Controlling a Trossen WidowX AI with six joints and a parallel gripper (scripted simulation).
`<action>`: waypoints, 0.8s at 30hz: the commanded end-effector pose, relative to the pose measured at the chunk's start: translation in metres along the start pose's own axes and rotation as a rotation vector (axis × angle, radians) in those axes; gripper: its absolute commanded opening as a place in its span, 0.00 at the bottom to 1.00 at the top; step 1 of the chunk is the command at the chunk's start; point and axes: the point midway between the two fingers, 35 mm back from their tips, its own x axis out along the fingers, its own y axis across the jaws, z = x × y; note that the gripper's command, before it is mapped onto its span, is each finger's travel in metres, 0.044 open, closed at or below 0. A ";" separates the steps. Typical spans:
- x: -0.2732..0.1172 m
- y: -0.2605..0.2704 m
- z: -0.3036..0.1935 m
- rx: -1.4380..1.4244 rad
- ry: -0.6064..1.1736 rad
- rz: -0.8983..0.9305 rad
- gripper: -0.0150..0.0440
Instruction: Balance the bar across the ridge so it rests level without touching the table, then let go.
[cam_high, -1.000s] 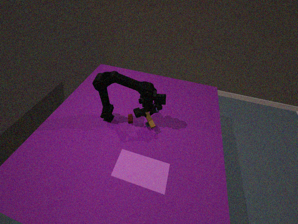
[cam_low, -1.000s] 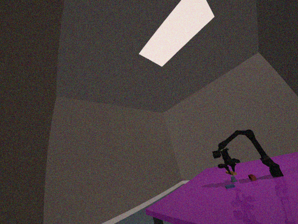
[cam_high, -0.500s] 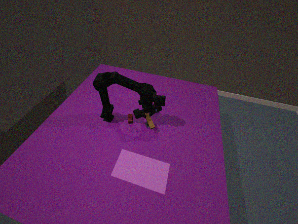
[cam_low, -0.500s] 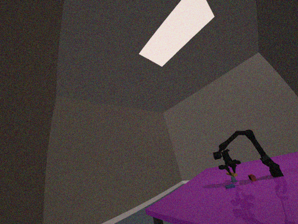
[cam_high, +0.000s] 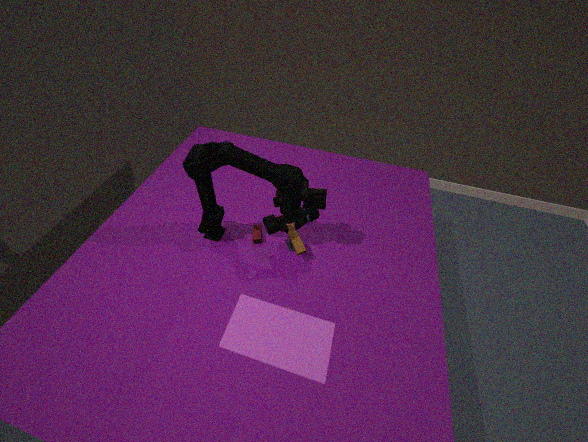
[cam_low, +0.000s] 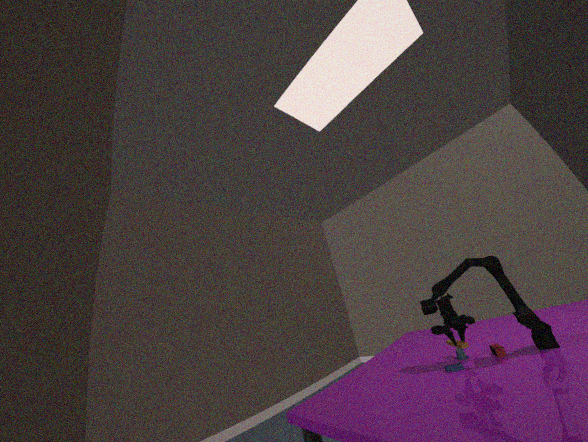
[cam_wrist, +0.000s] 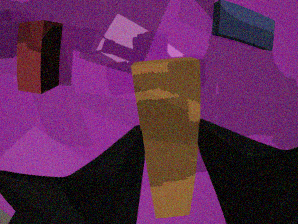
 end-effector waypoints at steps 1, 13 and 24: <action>0.001 0.000 0.001 -0.006 -0.004 -0.001 0.25; 0.002 0.000 0.001 -0.006 -0.004 -0.001 0.25; 0.003 0.000 0.001 -0.006 -0.004 -0.001 0.25</action>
